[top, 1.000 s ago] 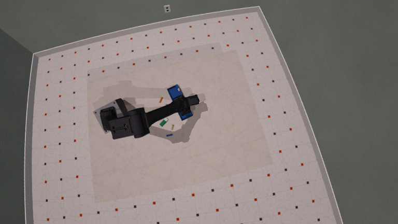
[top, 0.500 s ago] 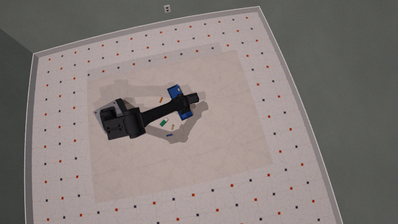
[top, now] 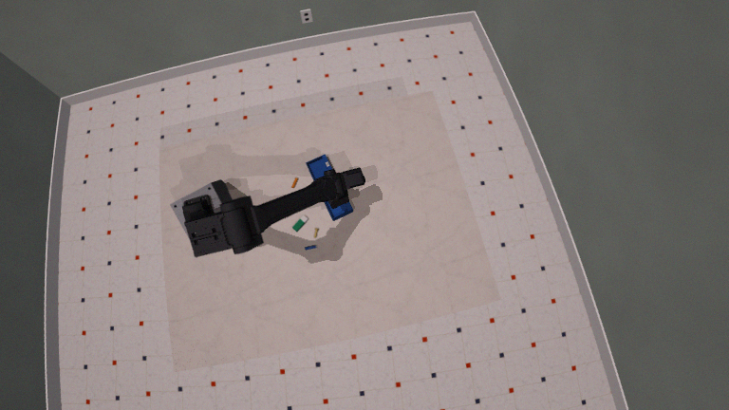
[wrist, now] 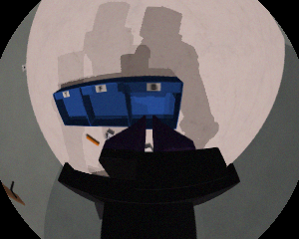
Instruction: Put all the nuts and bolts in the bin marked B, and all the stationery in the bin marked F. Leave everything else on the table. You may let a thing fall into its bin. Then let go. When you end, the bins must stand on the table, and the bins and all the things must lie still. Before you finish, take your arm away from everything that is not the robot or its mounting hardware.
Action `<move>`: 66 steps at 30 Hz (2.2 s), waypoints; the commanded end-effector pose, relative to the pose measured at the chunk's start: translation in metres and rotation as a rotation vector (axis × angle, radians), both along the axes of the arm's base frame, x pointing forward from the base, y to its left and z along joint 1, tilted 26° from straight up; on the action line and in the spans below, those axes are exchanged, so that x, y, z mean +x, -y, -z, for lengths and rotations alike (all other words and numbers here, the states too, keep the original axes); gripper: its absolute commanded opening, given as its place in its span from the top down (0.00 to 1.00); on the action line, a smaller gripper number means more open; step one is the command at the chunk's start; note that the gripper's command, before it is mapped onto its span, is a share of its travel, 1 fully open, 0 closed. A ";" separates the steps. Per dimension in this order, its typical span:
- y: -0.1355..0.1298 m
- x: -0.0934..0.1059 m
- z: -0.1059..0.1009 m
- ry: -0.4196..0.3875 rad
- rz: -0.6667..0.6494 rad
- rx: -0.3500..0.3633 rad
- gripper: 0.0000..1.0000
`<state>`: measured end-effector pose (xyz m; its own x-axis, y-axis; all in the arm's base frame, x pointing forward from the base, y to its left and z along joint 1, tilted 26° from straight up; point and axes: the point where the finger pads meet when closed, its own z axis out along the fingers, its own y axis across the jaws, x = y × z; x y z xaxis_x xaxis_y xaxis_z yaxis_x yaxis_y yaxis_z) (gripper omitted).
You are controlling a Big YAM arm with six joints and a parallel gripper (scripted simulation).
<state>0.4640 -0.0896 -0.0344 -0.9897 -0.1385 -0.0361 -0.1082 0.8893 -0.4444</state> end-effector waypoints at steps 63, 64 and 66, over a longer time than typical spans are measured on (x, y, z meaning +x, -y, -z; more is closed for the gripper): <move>-0.049 0.010 0.078 0.019 -0.007 0.004 0.92; -0.049 0.010 0.078 0.019 -0.007 0.004 0.92; -0.049 0.010 0.078 0.019 -0.007 0.004 0.92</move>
<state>0.4608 -0.0445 -0.1194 -0.9901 -0.1376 -0.0294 -0.1105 0.8900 -0.4423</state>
